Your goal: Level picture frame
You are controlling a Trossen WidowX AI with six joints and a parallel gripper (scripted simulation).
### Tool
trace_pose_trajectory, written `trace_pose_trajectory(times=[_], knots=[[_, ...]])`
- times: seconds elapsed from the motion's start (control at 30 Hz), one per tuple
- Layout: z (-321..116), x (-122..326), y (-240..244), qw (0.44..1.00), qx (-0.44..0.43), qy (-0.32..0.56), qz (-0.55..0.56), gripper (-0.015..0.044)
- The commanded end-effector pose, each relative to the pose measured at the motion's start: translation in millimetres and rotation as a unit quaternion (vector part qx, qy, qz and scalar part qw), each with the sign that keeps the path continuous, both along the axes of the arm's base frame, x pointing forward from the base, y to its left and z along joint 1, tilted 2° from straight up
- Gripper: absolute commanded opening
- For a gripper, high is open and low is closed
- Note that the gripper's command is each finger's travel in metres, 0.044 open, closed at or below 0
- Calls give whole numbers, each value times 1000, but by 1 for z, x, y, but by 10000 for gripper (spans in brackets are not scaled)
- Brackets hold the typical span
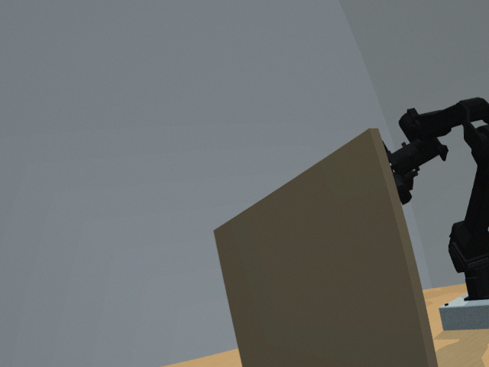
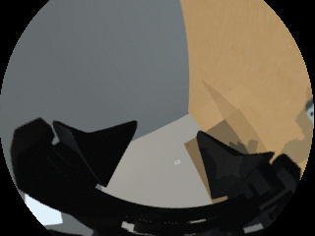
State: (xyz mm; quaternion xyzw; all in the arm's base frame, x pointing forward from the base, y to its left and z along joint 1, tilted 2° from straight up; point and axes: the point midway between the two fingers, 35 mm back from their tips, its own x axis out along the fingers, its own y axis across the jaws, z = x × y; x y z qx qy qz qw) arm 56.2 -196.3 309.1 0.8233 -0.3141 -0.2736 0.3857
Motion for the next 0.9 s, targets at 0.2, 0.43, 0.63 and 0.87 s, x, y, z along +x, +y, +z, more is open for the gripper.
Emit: trace_pose_trajectory(times=[0.2,0.43,0.63,0.87], knots=[[-18,35,3,994,-47,67,76,260],[-37,82,17,969,-125,130,168,260],[-50,120,40,936,-203,162,238,260],[-60,158,80,889,-296,168,307,260]])
